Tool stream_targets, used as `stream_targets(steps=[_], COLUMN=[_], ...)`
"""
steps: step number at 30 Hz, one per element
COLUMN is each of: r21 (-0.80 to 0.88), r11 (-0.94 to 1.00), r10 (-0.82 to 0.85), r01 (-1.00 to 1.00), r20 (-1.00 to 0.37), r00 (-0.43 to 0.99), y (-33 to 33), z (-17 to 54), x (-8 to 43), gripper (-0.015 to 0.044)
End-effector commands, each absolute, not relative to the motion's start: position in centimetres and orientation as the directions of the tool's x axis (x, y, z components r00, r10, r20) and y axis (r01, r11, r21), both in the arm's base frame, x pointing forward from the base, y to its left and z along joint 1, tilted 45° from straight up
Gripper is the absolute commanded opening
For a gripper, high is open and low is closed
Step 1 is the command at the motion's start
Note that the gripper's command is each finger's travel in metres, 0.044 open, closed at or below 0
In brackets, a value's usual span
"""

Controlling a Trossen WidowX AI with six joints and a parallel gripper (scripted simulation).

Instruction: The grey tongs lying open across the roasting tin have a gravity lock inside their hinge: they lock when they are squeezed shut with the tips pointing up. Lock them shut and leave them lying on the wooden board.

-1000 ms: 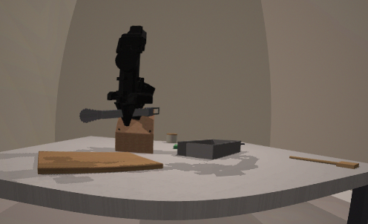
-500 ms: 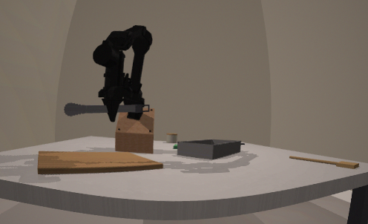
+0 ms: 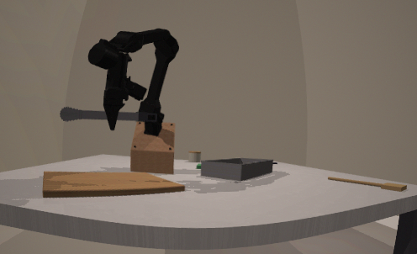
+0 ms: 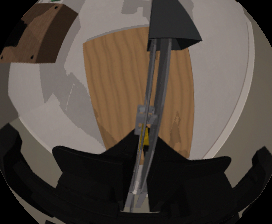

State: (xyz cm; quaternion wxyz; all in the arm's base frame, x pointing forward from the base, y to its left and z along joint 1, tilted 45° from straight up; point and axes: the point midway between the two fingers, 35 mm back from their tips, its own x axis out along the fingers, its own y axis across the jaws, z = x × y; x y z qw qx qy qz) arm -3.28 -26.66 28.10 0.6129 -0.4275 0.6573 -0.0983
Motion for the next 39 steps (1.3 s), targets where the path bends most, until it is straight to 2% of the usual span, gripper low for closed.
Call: stream_targets(steps=[1,13,26,39], r21=[-0.681,-0.666,-0.577,-0.561], r11=[0.603,0.616,0.684,0.703], r10=[-0.711,-0.708,-0.698,-0.711], r01=[-0.416,-0.421,-0.447,-0.437], r20=[-0.695,-0.702,-0.695,-0.577], r00=[0.107,0.076,-0.171,-0.403], y=[-26.4,-26.6,-27.8,-28.4], z=[29.0,28.6,26.5,26.0], x=[-4.5,-4.6,-4.7,-4.3], gripper=[-0.0150,-0.0150,-0.0150,-0.0150])
